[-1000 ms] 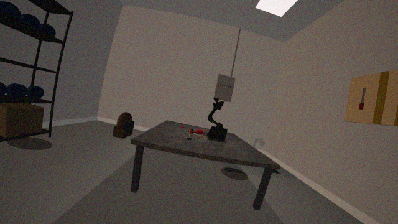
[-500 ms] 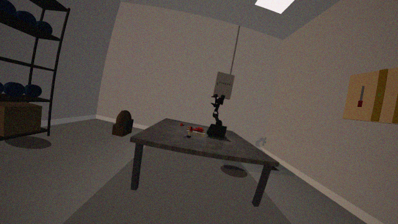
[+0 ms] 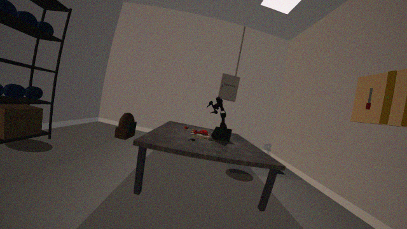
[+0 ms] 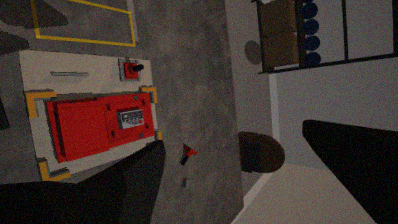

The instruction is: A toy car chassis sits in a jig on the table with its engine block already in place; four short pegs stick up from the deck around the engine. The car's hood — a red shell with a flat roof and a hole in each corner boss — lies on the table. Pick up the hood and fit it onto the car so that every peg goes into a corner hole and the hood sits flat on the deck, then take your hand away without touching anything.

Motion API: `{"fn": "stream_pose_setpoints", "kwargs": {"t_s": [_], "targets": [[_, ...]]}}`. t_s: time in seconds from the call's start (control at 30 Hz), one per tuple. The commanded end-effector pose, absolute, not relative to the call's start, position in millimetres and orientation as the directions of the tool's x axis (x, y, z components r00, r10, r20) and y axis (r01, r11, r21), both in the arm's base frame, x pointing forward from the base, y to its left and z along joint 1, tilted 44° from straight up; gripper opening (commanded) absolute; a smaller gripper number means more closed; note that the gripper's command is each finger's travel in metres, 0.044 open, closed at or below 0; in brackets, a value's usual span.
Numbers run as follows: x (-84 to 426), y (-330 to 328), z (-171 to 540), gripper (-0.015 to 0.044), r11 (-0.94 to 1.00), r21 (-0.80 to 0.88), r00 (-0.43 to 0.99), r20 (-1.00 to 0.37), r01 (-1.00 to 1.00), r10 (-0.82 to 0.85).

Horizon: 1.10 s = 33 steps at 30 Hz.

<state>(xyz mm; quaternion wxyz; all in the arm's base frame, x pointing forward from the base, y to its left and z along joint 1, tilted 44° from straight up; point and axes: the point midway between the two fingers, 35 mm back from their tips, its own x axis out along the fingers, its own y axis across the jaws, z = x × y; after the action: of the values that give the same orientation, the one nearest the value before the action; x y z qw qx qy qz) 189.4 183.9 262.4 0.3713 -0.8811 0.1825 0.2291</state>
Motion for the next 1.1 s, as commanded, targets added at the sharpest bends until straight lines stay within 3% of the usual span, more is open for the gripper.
{"fn": "stream_pose_setpoints", "kwargs": {"t_s": [0.0,0.23,0.5,1.07], "targets": [[212.1,161.4,226.1,0.044,-0.611,-0.474,0.741,-0.599,-0.635,-0.305],[235.8,104.4,165.2,0.044,-0.43,-0.292,0.501,-0.685,-0.854,-0.529],[236.4,38.6,111.8,0.044,-0.165,-0.096,0.183,-0.727,-0.982,-0.662],[238.4,31.9,104.5,0.044,-0.159,-0.092,0.176,-0.728,-0.983,-0.663]]}}
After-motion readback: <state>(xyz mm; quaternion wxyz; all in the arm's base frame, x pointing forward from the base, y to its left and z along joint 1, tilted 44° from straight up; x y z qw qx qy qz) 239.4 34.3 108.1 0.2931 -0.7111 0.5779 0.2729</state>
